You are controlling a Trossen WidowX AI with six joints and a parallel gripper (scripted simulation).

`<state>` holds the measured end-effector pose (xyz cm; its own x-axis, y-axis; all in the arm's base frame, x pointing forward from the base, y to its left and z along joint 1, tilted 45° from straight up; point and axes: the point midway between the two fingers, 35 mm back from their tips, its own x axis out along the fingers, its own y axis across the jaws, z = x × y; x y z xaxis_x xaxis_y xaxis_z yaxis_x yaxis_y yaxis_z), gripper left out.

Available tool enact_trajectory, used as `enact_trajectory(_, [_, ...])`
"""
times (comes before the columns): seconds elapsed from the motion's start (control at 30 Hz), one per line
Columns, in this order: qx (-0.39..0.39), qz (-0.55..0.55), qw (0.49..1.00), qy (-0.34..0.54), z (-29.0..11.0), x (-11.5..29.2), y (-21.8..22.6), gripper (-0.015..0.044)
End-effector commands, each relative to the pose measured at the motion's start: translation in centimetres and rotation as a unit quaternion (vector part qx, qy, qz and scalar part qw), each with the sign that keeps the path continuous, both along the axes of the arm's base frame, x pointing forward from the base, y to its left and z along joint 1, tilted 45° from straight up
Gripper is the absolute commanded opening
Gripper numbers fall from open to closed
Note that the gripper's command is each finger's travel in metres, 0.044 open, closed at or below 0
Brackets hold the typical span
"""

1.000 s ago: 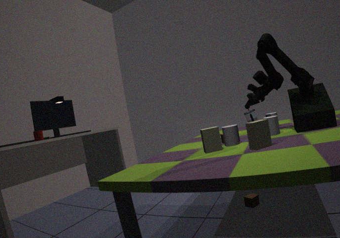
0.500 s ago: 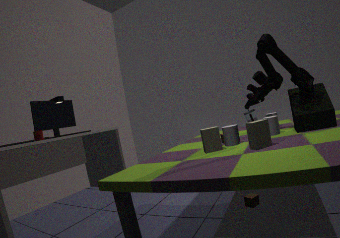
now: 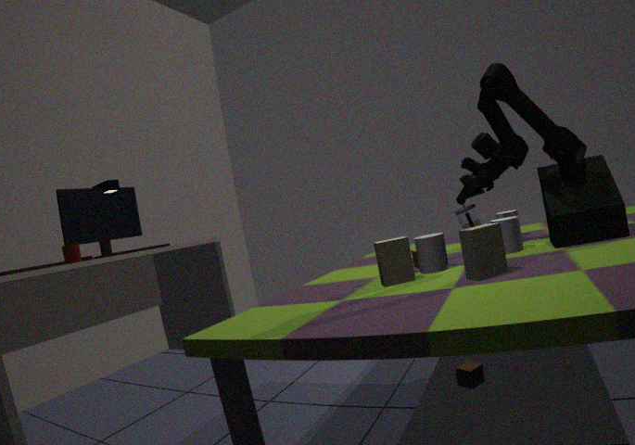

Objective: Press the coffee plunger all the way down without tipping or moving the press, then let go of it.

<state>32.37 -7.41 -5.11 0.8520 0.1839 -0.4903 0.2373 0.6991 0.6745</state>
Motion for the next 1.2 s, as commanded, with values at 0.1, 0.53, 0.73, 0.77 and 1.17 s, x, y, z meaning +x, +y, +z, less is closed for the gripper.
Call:
enact_trajectory(0.1, [0.000, 0.000, 1.000, 0.000, 0.0, 0.0, 0.0, 0.0275])
enact_trajectory(0.53, [0.000, 0.001, 1.000, 0.003, 0.7, -0.3, -0.6, 0.0440])
enact_trajectory(0.73, [0.001, 0.005, 1.000, 0.008, 3.9, -1.9, -2.9, 0.0440])
enact_trajectory(0.77, [0.002, 0.005, 1.000, 0.008, 4.6, -2.3, -3.3, 0.0440])
enact_trajectory(1.17, [0.006, 0.006, 1.000, 0.006, 6.7, -4.0, -4.1, 0.0440])
